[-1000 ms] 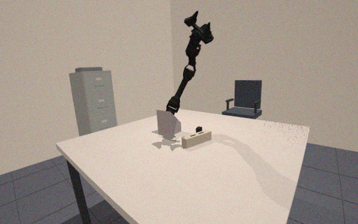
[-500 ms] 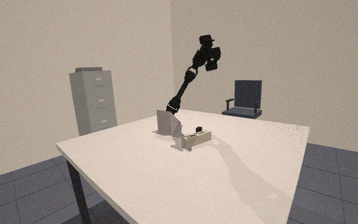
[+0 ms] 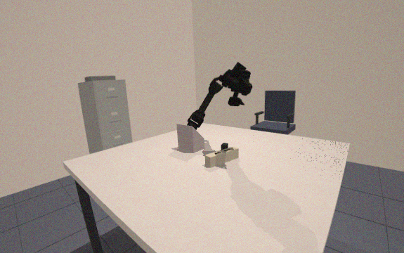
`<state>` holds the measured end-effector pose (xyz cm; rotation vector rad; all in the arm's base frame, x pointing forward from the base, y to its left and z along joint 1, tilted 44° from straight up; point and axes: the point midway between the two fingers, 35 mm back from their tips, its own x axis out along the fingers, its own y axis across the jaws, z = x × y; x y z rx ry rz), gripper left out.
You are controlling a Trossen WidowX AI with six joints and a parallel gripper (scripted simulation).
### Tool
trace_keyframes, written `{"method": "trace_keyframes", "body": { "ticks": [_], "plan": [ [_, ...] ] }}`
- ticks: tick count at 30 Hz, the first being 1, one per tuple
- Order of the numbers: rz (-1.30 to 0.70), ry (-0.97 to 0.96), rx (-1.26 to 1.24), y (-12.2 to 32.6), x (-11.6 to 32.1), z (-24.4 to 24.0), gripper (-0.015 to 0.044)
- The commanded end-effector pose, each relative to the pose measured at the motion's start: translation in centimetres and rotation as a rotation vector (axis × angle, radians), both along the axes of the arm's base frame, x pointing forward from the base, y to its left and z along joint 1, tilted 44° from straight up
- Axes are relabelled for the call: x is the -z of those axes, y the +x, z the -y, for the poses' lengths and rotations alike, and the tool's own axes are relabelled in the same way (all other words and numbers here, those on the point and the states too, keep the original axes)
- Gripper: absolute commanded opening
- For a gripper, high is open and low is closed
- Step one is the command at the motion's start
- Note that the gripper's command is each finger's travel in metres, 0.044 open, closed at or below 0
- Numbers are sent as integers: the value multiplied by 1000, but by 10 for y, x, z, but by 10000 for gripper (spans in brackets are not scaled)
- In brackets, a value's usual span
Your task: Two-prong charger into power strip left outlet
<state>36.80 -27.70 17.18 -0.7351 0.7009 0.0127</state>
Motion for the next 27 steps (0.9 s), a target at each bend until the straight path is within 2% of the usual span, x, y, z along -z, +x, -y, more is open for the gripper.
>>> {"method": "trace_keyframes", "body": {
  "ticks": [1,13,27],
  "plan": [
    [-79,13,-142,-2,21,-39,440],
    [-263,74,-553,-31,72,-147,440],
    [-385,174,-1014,-99,105,-255,440]
  ]
}}
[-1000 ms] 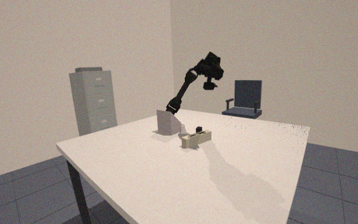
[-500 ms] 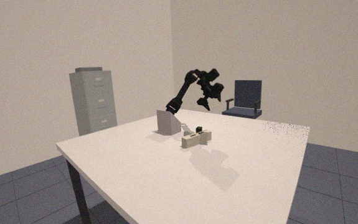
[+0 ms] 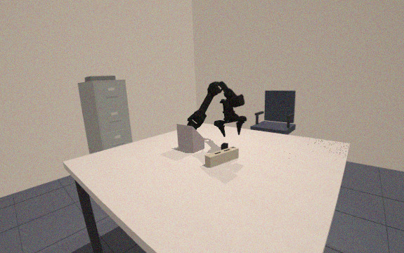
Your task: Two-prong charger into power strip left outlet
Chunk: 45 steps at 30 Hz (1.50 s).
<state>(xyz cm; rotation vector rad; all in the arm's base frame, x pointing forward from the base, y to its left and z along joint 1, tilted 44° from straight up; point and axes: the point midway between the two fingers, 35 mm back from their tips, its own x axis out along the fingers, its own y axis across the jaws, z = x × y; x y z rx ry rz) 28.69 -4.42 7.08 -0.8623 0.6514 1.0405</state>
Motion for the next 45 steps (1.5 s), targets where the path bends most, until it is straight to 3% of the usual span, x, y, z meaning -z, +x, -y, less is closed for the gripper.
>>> {"method": "trace_keyframes", "body": {
  "ticks": [1,8,45],
  "plan": [
    [-30,45,-131,-24,5,-29,440],
    [-69,112,-291,-57,10,-64,440],
    [-69,111,-291,-50,41,-95,440]
  ]
}}
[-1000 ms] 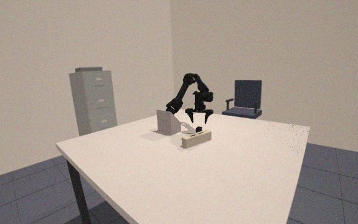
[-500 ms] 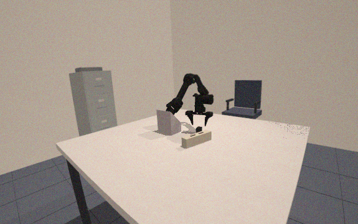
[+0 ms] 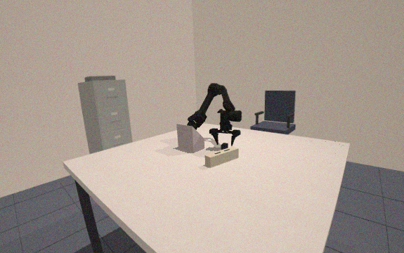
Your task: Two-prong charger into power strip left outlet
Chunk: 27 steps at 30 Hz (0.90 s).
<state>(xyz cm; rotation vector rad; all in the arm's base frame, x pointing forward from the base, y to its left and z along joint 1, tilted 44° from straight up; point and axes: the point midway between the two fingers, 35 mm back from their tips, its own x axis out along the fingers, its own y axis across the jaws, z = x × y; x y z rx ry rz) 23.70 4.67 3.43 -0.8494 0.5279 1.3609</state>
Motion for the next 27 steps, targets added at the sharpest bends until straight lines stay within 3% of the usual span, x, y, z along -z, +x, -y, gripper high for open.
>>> {"method": "trace_keyframes", "body": {
  "ticks": [1,13,25,27],
  "plan": [
    [-4,4,3,0,5,-5,440],
    [-4,8,3,2,16,-18,440],
    [0,4,-1,2,14,-15,125],
    [0,4,-1,2,14,-15,112]
  ]
}}
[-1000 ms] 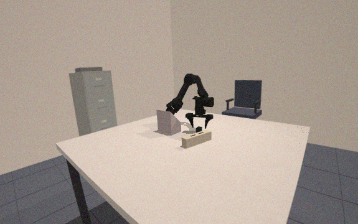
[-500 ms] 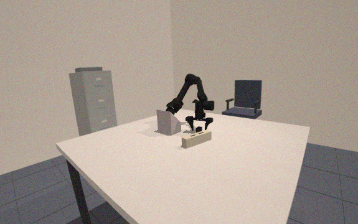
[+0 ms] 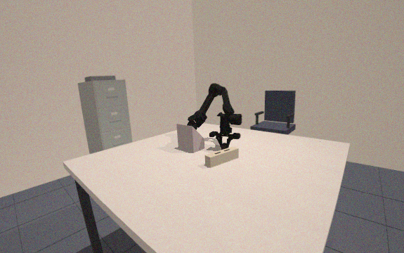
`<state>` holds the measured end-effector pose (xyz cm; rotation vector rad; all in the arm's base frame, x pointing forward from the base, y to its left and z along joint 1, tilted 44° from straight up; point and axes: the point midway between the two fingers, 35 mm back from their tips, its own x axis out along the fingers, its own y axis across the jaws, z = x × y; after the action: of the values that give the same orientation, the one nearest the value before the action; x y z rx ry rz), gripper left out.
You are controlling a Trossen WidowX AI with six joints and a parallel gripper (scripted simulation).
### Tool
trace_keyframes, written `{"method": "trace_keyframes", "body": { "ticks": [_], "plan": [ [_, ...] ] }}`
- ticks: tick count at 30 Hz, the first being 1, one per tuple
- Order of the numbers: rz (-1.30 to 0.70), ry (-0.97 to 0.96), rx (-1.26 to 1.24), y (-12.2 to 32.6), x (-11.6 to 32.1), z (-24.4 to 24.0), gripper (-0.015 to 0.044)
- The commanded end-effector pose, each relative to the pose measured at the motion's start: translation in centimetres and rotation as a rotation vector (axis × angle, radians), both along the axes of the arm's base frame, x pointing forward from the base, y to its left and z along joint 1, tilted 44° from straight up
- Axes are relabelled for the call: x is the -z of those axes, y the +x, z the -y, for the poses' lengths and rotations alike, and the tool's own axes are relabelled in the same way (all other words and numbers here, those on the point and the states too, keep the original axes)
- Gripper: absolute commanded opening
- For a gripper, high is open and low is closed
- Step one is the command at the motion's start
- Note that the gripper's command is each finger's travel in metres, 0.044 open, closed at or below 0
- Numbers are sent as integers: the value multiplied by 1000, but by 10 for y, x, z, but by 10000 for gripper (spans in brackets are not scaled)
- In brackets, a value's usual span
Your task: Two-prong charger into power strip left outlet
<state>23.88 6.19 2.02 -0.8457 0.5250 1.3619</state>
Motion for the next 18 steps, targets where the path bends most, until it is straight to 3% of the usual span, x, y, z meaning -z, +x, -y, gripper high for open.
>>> {"method": "trace_keyframes", "body": {
  "ticks": [1,5,8,18],
  "plan": [
    [0,0,-1,0,0,0,105],
    [0,0,-1,0,0,0,78],
    [0,-1,0,0,-3,3,0],
    [-3,-3,2,-5,-24,26,0]
  ]
}}
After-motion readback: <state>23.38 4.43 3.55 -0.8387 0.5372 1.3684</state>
